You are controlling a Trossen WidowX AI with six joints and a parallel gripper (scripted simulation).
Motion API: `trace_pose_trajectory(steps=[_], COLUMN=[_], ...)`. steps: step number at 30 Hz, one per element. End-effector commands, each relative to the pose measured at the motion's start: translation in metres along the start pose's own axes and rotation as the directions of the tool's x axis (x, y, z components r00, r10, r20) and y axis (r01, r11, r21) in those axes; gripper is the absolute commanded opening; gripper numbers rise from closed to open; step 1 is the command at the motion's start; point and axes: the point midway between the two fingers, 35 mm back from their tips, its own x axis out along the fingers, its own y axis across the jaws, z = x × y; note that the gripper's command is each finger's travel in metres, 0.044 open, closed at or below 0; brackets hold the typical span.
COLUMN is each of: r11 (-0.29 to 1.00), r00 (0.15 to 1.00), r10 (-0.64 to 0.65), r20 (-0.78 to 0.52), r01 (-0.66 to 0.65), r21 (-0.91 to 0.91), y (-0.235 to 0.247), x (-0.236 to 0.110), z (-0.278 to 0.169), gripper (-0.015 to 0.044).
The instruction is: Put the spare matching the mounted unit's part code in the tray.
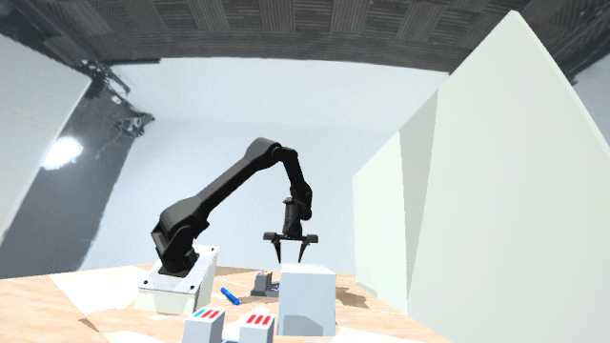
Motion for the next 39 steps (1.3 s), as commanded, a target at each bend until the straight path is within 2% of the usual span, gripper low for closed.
trace_pose_trajectory(steps=[1,32,39], r11=[1.0,1.0,1.0], r00=[1.0,1.0,1.0], r10=[-0.003,-0.004,-0.004], r20=[-0.008,-0.011,-0.011], r01=[0.003,0.004,0.004], r21=[-0.008,-0.007,-0.007], y=[0.0,0.001,0.001], x=[0.009,0.061,0.063], z=[-0.001,-0.005,-0.006], gripper=[0.03,0.03,0.03])
